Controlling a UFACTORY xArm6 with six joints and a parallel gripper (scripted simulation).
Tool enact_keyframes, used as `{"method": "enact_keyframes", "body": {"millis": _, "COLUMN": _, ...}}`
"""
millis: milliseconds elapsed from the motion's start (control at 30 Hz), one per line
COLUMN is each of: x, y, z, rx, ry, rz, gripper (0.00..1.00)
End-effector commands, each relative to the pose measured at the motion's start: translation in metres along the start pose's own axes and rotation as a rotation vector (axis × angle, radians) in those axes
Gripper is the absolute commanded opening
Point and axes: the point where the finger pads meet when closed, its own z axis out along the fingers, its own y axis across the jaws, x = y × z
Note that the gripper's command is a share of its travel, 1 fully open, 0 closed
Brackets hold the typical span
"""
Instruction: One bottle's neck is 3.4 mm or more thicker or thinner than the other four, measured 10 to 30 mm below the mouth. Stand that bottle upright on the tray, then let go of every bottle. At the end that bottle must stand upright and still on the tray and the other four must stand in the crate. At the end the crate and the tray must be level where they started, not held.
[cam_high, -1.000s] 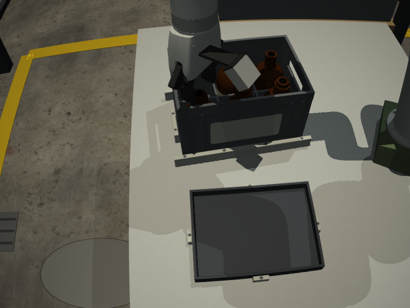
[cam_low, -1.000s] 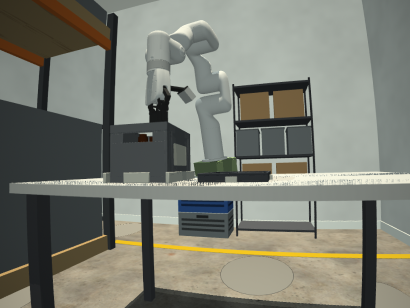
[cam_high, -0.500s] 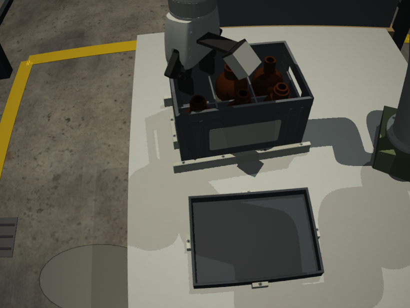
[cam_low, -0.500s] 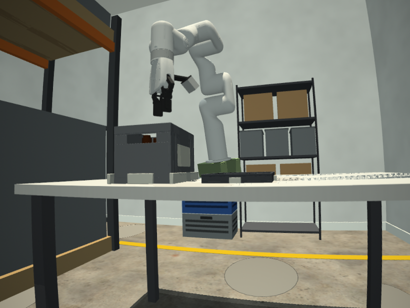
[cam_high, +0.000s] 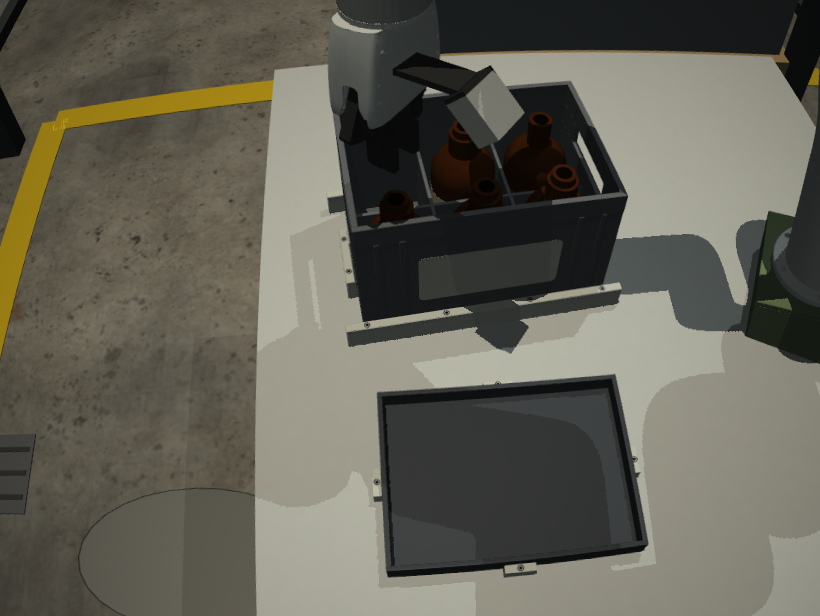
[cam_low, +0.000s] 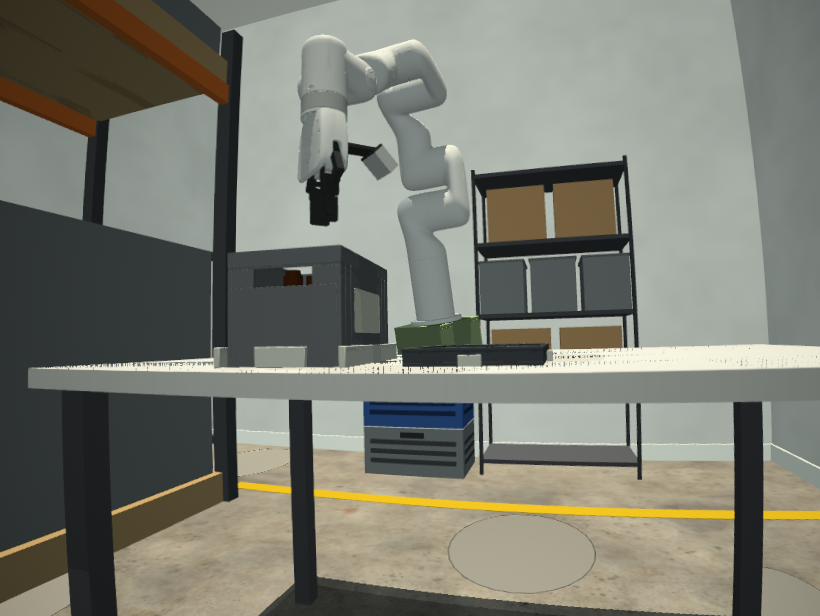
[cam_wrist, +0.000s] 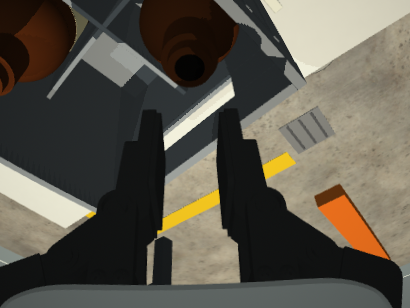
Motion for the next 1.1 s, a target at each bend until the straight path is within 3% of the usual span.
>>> {"method": "enact_keyframes", "body": {"millis": 0, "x": -0.001, "y": 0.001, "z": -0.002, "rx": -0.003, "ry": -0.004, "rz": 0.0, "gripper": 0.0}}
{"method": "enact_keyframes", "body": {"millis": 933, "x": -0.001, "y": 0.001, "z": -0.002, "rx": -0.003, "ry": -0.004, "rz": 0.0, "gripper": 0.0}}
{"method": "enact_keyframes", "body": {"millis": 1000, "x": -0.001, "y": -0.009, "z": -0.003, "rx": -0.003, "ry": -0.003, "rz": 0.0, "gripper": 0.0}}
{"method": "enact_keyframes", "body": {"millis": 1067, "x": 0.003, "y": -0.043, "z": -0.006, "rx": -0.002, "ry": -0.002, "rz": 0.0, "gripper": 0.0}}
